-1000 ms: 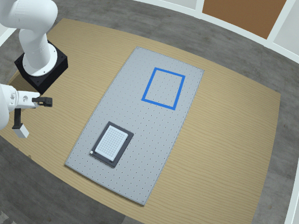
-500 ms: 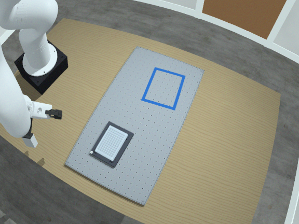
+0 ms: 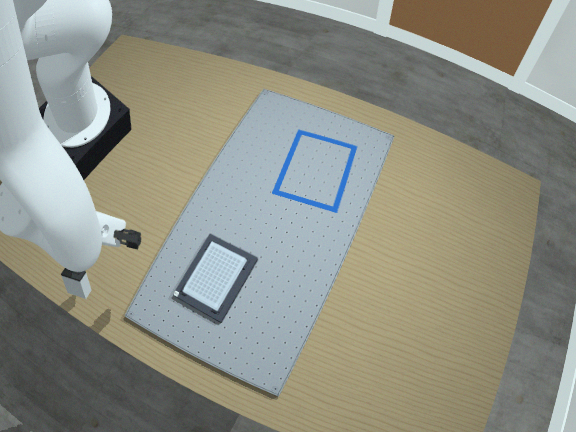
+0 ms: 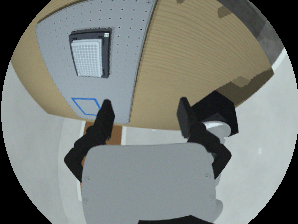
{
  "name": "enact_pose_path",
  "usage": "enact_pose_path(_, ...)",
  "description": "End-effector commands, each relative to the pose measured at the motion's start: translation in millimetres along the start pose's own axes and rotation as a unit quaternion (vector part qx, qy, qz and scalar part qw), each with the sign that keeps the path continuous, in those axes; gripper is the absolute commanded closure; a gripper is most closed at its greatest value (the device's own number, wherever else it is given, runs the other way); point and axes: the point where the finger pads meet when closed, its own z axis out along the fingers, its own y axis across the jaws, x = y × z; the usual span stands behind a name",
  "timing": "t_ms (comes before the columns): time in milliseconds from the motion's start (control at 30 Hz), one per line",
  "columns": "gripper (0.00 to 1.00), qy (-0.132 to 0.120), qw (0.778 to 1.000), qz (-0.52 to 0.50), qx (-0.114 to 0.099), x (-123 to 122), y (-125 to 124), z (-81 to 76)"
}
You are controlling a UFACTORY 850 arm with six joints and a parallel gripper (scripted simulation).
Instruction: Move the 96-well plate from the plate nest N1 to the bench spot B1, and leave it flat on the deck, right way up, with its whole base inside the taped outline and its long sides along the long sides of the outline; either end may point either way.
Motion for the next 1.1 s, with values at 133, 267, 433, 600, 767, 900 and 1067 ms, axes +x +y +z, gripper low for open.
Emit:
enact_pose_path(133,0.0,0.032,0.999,0.029,-0.019,9.0,-24.3,15.3)
enact_pose_path(267,0.0,0.039,0.998,0.035,-0.022,12.4,-38.7,23.9)
enact_pose_path(433,0.0,0.059,0.997,0.052,-0.026,14.9,-56.0,33.7)
enact_pose_path(600,0.0,0.079,0.994,0.068,-0.028,15.8,-70.9,41.8)
enact_pose_path(767,0.0,0.1,0.991,0.084,-0.027,15.9,-84.1,48.9)
enact_pose_path(900,0.0,0.1,0.991,0.084,-0.027,15.6,-98.1,56.2)
enact_pose_path(1067,0.0,0.12,0.987,0.1,-0.023,13.5,-115.9,65.2)
